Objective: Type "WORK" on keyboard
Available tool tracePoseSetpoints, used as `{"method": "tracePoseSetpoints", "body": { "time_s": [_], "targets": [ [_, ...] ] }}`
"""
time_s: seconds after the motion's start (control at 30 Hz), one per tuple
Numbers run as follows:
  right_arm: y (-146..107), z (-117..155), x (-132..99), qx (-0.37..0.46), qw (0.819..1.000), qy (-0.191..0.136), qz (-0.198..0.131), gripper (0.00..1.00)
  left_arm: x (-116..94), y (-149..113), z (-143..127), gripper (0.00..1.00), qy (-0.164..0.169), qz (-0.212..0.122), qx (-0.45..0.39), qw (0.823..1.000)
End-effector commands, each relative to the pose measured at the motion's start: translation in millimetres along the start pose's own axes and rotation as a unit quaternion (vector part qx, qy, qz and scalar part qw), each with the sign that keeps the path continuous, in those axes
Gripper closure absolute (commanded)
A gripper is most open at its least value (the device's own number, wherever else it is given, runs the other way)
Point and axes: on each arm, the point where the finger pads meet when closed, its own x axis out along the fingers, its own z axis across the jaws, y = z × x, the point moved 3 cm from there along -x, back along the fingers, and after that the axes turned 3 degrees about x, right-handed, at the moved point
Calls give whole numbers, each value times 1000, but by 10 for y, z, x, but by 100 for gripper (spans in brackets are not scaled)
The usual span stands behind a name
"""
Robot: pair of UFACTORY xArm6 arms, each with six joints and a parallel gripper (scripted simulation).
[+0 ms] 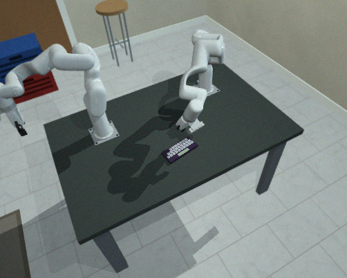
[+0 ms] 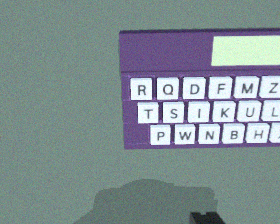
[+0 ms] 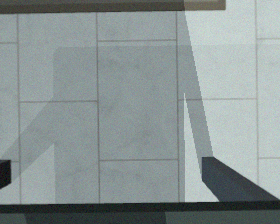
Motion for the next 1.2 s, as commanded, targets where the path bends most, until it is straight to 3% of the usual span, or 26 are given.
{"method": "tracePoseSetpoints", "body": {
  "time_s": [0.0, 0.17, 0.57, 1.17],
  "targets": [
    [7, 0, -14, 0, 1000, 0, 2, 0, 6, 17, 12, 100, 3, 0, -2, 1000],
    [7, 0, -14, 0, 1000, 0, 2, 0, 71, 49, 12, 100, 4, 0, -3, 1000],
    [7, 0, -14, 0, 1000, 0, 2, 0, 465, 247, 8, 100, 4, 0, -3, 1000],
    [7, 0, -14, 0, 1000, 0, 2, 0, 618, 324, 6, 100, 4, 0, -3, 1000]
  ]
}}
